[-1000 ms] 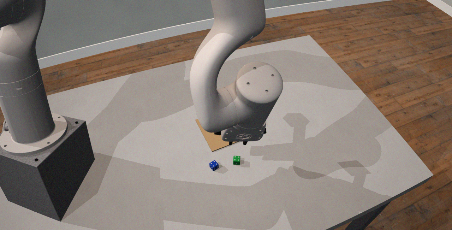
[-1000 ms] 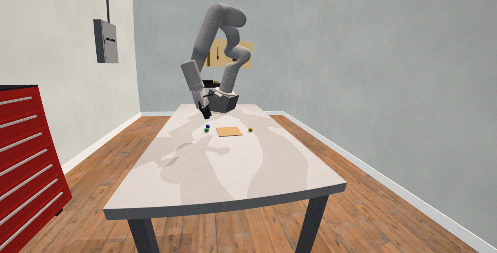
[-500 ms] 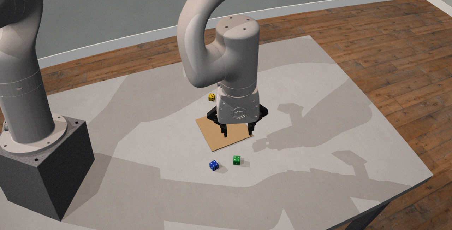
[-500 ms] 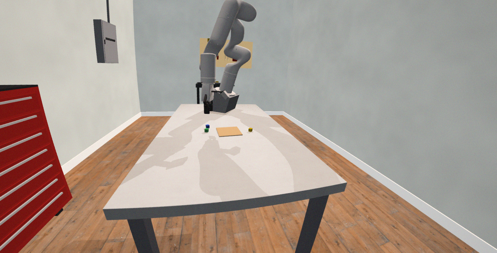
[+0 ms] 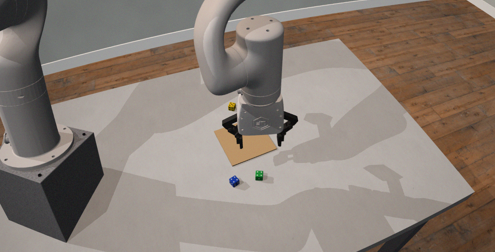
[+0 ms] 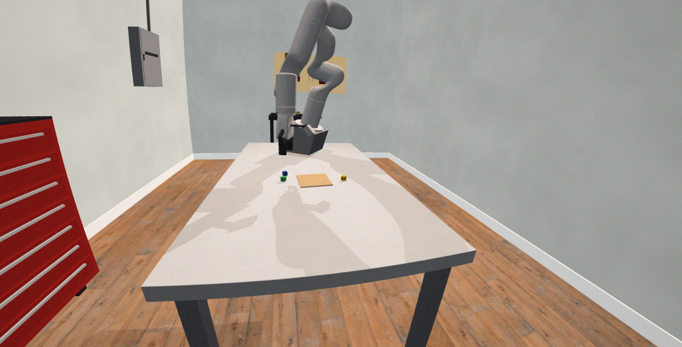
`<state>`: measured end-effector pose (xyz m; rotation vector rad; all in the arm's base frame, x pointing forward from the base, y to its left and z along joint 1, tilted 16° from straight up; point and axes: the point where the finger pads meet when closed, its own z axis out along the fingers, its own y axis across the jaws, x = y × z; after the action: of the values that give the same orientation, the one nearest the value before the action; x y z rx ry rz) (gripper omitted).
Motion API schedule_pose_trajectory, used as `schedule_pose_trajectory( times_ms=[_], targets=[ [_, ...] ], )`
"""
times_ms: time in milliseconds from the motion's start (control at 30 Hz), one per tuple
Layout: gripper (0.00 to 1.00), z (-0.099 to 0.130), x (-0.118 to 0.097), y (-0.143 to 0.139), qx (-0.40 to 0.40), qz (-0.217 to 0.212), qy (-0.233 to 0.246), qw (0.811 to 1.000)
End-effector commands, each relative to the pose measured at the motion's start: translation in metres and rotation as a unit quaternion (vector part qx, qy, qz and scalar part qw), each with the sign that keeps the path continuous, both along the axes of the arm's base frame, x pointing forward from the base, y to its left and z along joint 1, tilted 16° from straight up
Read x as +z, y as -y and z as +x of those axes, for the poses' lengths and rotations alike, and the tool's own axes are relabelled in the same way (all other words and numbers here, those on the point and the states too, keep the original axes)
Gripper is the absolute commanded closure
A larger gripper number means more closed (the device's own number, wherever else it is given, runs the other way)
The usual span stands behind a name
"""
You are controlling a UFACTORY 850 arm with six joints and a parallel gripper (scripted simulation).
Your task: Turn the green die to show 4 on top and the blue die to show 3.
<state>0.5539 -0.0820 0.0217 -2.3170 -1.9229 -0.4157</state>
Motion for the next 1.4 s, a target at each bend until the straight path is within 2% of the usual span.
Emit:
schedule_pose_trajectory(
  times_ms=[0, 267, 367, 467, 733, 800, 833, 867, 967, 1033, 1067, 1100, 1200, 1233, 1267, 1300, 1367],
  targets=[
    [0.0, 0.001, 0.0, 0.0, -0.023, 0.003, -0.005, 1.0],
    [0.0, 0.001, -0.003, 0.0, -0.111, 0.016, -0.029, 0.993],
    [0.0, 0.001, -0.005, 0.001, -0.176, 0.026, -0.047, 0.983],
    [0.0, 0.001, -0.006, 0.001, -0.208, 0.031, -0.055, 0.976],
    [0.0, 0.001, -0.01, 0.001, -0.345, 0.051, -0.092, 0.933],
    [0.0, 0.001, -0.01, 0.001, -0.345, 0.051, -0.092, 0.933],
    [0.0, 0.001, -0.011, 0.001, -0.361, 0.053, -0.096, 0.926],
    [0.0, 0.001, -0.012, 0.001, -0.394, 0.058, -0.105, 0.911],
    [0.0, 0.001, -0.013, 0.001, -0.428, 0.063, -0.114, 0.894],
    [0.0, 0.001, -0.014, 0.001, -0.46, 0.068, -0.123, 0.877],
    [0.0, 0.001, -0.014, 0.001, -0.462, 0.068, -0.123, 0.876],
    [0.0, 0.001, -0.015, 0.001, -0.488, 0.072, -0.13, 0.86],
    [0.0, 0.001, -0.017, 0.001, -0.527, 0.077, -0.14, 0.835],
    [0.0, 0.001, -0.017, 0.001, -0.53, 0.078, -0.141, 0.832],
    [0.0, 0.001, -0.018, 0.001, -0.553, 0.081, -0.147, 0.816],
    [0.0, 0.001, -0.018, 0.001, -0.564, 0.083, -0.15, 0.808],
    [0.0, 0.001, -0.018, 0.001, -0.564, 0.083, -0.15, 0.808]
  ],
)
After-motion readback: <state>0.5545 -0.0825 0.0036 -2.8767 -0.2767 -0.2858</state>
